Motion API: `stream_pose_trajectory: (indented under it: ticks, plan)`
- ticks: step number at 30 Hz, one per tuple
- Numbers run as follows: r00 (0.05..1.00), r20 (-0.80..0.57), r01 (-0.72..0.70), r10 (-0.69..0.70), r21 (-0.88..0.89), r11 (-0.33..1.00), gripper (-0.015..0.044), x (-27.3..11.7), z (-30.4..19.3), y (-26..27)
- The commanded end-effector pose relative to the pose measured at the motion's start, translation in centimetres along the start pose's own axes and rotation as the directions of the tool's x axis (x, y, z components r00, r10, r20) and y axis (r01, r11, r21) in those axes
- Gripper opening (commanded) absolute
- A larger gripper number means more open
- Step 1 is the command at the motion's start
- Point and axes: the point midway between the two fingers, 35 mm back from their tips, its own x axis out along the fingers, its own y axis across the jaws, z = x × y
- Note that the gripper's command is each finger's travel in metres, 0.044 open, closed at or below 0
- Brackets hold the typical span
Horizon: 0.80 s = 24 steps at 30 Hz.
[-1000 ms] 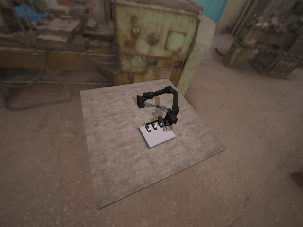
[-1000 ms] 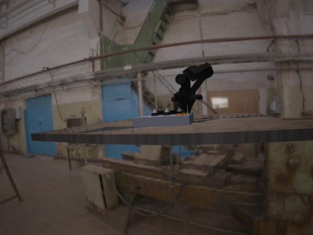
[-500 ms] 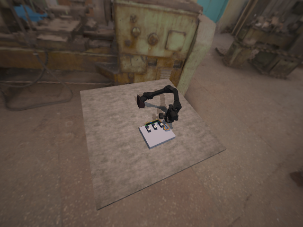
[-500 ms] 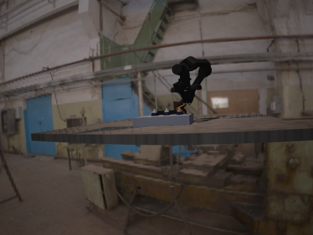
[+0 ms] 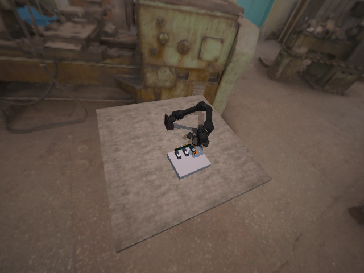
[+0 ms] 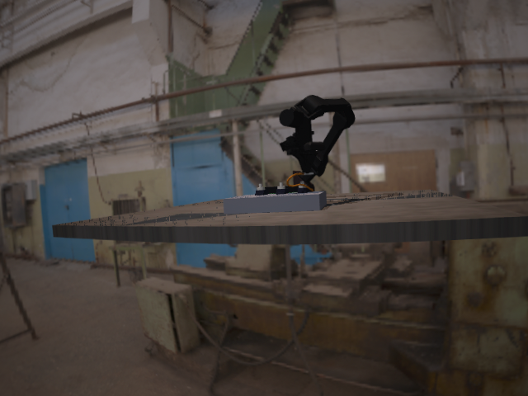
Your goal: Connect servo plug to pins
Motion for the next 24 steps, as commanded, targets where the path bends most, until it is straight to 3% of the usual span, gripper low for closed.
stream_pose_trajectory:
  ticks: [1,12,24]
  plan:
    - [1.000,0.007,0.004,-0.005,0.142,0.990,0.0000,-0.1,0.5,-1.2]
    - [1.000,0.012,0.003,-0.011,0.498,0.867,0.0000,-0.3,1.4,-4.4]
    - [1.000,0.013,-0.002,-0.014,0.804,0.595,0.0000,-0.3,1.9,-7.8]
